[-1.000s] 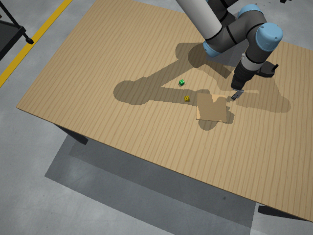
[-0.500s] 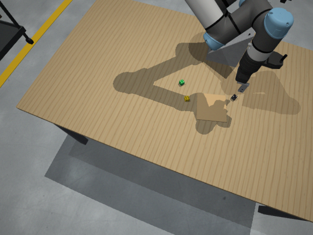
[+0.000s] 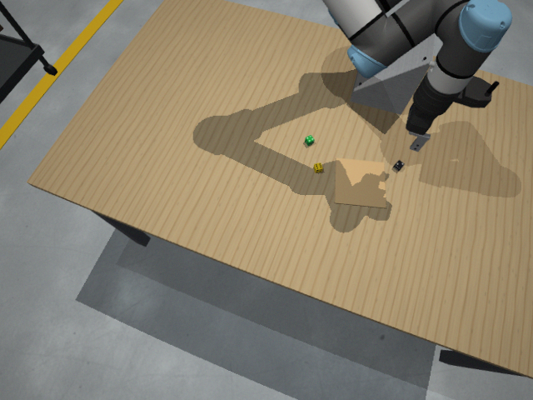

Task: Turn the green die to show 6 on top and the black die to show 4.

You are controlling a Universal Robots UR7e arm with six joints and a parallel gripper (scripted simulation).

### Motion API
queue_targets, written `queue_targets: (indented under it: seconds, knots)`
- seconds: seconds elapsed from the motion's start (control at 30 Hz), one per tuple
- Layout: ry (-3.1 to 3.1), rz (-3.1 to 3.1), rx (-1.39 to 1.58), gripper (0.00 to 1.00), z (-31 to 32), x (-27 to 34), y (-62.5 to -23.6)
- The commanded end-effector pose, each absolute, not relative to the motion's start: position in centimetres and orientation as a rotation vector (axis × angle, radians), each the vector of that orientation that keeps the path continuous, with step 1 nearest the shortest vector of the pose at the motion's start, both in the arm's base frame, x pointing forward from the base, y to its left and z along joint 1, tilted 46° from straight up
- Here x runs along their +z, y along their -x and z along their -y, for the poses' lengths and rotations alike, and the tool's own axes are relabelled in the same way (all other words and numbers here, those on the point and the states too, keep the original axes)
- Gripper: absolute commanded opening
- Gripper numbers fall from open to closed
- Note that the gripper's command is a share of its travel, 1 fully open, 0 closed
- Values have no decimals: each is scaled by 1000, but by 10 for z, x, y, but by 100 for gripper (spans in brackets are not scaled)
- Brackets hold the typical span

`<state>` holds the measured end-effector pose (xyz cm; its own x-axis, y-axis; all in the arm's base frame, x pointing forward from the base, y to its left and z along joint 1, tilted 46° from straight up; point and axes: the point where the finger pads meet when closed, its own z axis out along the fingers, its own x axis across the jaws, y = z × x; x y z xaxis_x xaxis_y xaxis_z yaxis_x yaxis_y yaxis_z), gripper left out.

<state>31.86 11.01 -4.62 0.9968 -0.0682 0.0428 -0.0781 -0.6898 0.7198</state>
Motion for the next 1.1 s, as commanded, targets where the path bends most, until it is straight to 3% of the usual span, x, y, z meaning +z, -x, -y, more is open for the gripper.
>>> queue_targets:
  seconds: [0.0,0.53,1.07]
  knots:
    - [-2334,101,17,100,-111,-45,-319]
    - [-2338,137,31,100,-103,-35,-323]
    - [-2321,497,185,100,-14,57,-337]
